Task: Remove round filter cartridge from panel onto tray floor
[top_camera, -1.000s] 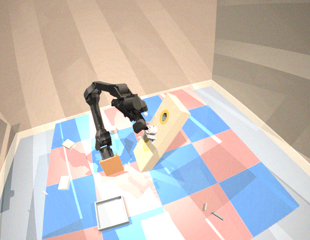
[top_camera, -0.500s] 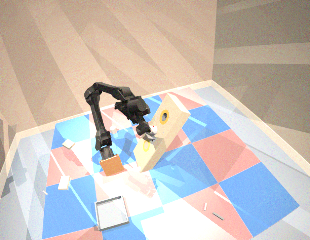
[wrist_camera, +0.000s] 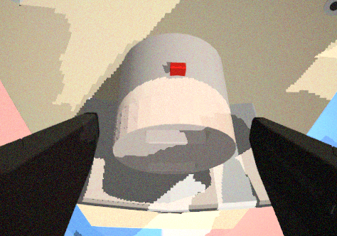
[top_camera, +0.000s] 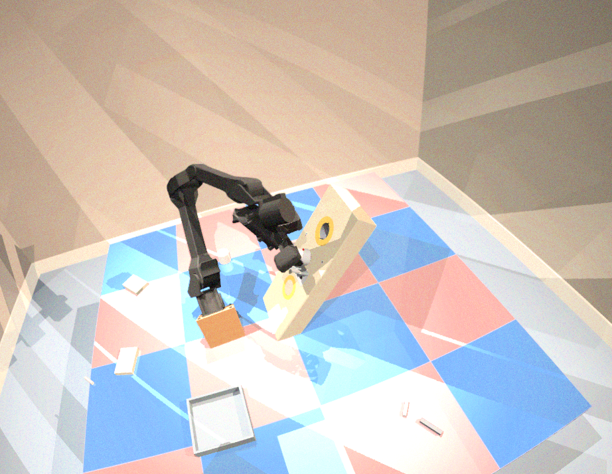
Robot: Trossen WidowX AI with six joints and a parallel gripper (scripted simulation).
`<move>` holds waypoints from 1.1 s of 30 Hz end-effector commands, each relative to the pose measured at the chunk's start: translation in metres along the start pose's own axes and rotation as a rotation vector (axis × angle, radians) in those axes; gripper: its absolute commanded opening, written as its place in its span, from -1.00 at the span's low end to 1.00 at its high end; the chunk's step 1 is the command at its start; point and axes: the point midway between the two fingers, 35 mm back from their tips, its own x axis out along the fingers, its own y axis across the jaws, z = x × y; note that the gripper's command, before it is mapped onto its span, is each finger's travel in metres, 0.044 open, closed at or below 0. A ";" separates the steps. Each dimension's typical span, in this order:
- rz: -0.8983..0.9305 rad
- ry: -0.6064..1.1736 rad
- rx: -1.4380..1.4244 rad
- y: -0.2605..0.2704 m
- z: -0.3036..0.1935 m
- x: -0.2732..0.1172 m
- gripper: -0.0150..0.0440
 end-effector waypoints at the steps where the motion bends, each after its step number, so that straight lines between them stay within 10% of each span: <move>1: 0.004 -0.004 0.003 0.001 0.000 0.004 0.54; 12: 0.000 0.000 0.000 0.000 0.000 0.001 0.16; 19: 0.001 0.000 0.001 0.000 0.008 -0.002 -0.46; 33: -0.005 0.002 0.004 -0.003 0.027 -0.044 -0.49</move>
